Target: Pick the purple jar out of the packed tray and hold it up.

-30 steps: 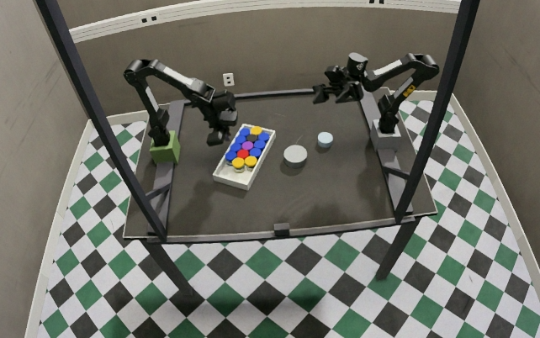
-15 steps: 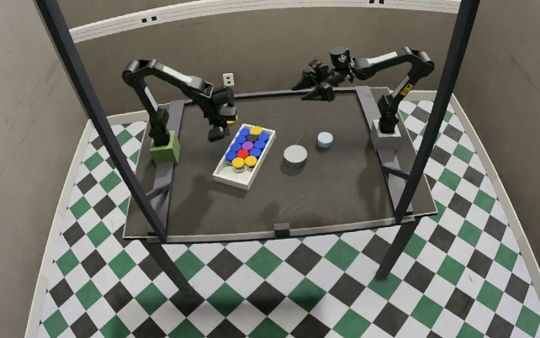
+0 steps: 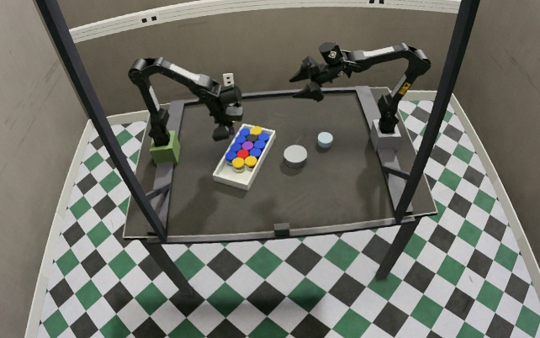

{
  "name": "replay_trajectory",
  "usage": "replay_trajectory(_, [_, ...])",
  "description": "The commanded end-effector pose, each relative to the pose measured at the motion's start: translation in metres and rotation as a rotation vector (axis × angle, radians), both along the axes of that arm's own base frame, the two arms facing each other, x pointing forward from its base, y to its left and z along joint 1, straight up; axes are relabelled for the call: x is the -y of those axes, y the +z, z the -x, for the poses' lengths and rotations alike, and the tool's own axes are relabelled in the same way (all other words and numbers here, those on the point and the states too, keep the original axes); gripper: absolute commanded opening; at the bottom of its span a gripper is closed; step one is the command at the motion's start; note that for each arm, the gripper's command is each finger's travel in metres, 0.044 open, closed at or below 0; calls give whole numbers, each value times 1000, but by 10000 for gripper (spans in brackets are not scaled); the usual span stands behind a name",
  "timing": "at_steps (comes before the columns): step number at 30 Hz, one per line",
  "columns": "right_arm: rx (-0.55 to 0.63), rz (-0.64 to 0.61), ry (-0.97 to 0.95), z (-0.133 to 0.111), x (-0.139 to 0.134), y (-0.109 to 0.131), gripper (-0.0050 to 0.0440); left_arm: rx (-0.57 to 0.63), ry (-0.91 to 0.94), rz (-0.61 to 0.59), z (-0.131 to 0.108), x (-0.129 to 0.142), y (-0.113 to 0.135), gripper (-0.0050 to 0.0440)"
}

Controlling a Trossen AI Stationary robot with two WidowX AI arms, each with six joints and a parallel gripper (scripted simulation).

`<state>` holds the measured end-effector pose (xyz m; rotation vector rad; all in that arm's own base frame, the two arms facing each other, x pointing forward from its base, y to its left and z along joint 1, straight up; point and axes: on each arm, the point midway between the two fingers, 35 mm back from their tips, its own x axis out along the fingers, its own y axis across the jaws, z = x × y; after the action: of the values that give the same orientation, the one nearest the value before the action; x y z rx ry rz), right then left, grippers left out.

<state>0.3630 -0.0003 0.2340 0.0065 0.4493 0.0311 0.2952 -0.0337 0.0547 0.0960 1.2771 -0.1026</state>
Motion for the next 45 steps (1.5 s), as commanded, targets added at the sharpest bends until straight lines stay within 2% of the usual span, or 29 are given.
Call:
replay_trajectory(1, [29, 14, -6, 3, 1, 15, 440, -6, -48, -8, -23, 6, 11, -13])
replay_trajectory(3, [16, 11, -2, 8, 0, 9, 440, -23, -65, -15, -30, 7, 10, -20])
replay_trajectory(7, [13, 12, 10, 37, -2, 7, 440, -90, -138, -35, -59, 13, 7, -50])
replay_trajectory(13, [8, 14, 23, 88, -4, -6, 440, -178, -233, -56, -93, 19, -6, -50])
replay_trajectory(17, [6, 15, 32, 111, -5, -17, 440, -219, -277, -63, -107, 22, -15, -50])
replay_trajectory(25, [4, 15, 39, 128, -7, -27, 440, -248, -308, -67, -117, 23, -22, -50])
replay_trajectory(36, [9, 14, 39, 129, -7, -24, 440, -262, -305, -67, -115, 24, -33, -50])
replay_trajectory(45, [10, 14, 36, 128, -6, -24, 440, -274, -305, -66, -112, 23, -63, -50])
